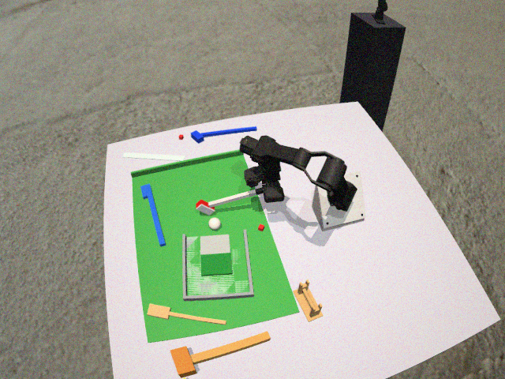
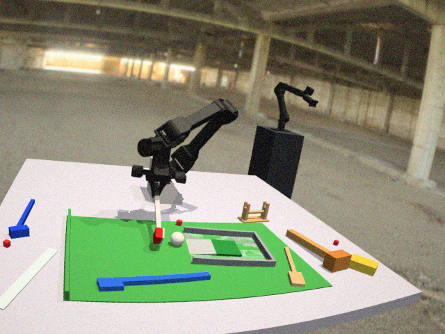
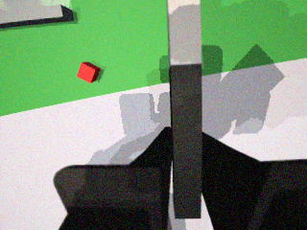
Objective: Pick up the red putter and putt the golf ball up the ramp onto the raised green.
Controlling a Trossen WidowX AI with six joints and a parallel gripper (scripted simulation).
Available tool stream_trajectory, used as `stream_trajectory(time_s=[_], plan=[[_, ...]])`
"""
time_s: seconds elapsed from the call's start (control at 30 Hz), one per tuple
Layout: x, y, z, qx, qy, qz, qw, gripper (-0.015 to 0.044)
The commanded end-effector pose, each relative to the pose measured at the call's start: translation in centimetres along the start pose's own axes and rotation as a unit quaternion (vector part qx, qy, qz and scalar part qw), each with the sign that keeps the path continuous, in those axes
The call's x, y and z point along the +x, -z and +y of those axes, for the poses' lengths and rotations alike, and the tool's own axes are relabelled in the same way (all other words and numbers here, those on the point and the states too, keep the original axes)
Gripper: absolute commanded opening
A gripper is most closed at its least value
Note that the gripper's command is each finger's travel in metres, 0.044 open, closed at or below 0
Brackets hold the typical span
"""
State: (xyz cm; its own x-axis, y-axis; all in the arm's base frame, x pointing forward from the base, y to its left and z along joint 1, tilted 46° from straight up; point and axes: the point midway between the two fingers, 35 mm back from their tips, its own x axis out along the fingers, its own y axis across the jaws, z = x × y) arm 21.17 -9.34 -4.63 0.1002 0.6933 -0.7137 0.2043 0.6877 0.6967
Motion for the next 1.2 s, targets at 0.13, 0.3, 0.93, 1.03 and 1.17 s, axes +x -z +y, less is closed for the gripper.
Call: stream_trajectory(time_s=[0.13, 0.3, 0.93, 1.03, 1.17], plan=[[0.1, 0.6, 1.3, 0.009, -0.008, 0.000, 1.000, 0.0000], [-1.9, 0.4, 1.2, 0.010, -0.007, 0.000, 1.000, 0.0000], [-4.7, 0.6, 1.2, 0.014, -0.009, 0.000, 1.000, 0.0000], [-4.7, 0.6, 1.2, 0.014, -0.009, 0.000, 1.000, 0.0000], [-4.7, 0.6, 1.2, 0.014, -0.009, 0.000, 1.000, 0.0000]])
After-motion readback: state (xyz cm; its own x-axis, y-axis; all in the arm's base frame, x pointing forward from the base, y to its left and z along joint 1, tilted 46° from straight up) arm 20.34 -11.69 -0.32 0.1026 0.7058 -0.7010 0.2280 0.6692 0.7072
